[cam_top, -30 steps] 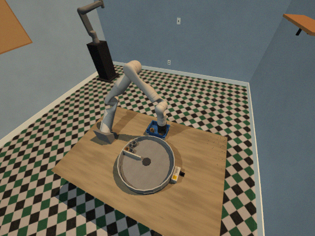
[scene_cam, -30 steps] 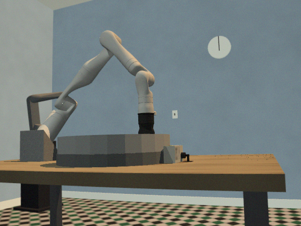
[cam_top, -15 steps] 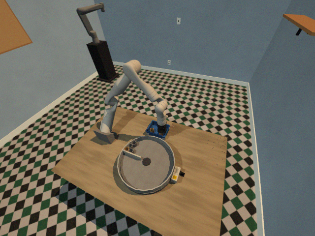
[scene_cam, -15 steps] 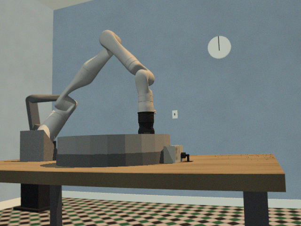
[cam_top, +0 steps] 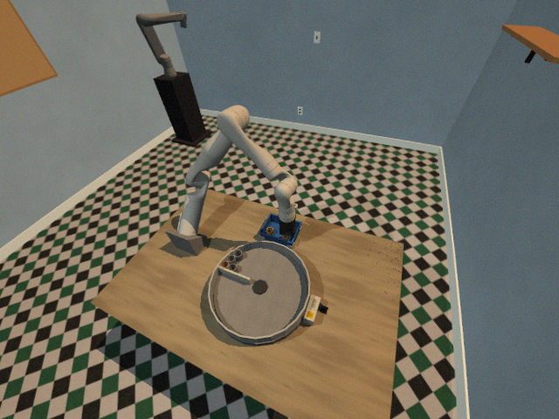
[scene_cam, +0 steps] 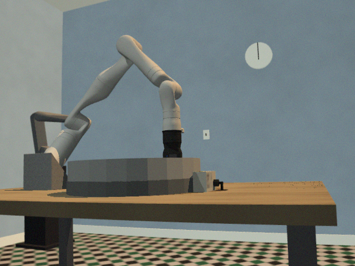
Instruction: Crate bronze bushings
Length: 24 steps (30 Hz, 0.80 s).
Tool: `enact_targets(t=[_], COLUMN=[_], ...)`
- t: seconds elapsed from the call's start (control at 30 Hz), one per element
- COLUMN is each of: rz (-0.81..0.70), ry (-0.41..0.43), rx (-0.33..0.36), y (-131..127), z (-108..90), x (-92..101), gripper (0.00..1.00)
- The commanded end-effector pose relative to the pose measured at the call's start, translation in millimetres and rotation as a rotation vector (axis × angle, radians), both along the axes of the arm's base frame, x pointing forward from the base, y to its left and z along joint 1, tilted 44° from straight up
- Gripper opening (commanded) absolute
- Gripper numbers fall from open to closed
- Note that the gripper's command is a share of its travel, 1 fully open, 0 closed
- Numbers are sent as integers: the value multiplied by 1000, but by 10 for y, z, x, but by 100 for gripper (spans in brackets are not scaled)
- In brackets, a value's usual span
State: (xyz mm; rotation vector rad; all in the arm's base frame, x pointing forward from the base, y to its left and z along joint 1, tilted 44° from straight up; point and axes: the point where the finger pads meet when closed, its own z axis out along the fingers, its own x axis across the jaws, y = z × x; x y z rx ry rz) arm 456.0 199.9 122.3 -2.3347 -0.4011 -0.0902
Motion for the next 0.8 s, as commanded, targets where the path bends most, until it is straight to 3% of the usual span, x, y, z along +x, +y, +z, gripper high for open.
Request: enact_targets(t=[0.0, 0.77], rz=[-2, -2], ry=[-2, -2], rx=[-1, -1], y=[-10, -59], z=[5, 53], x=[9, 8], gripper=[47, 47])
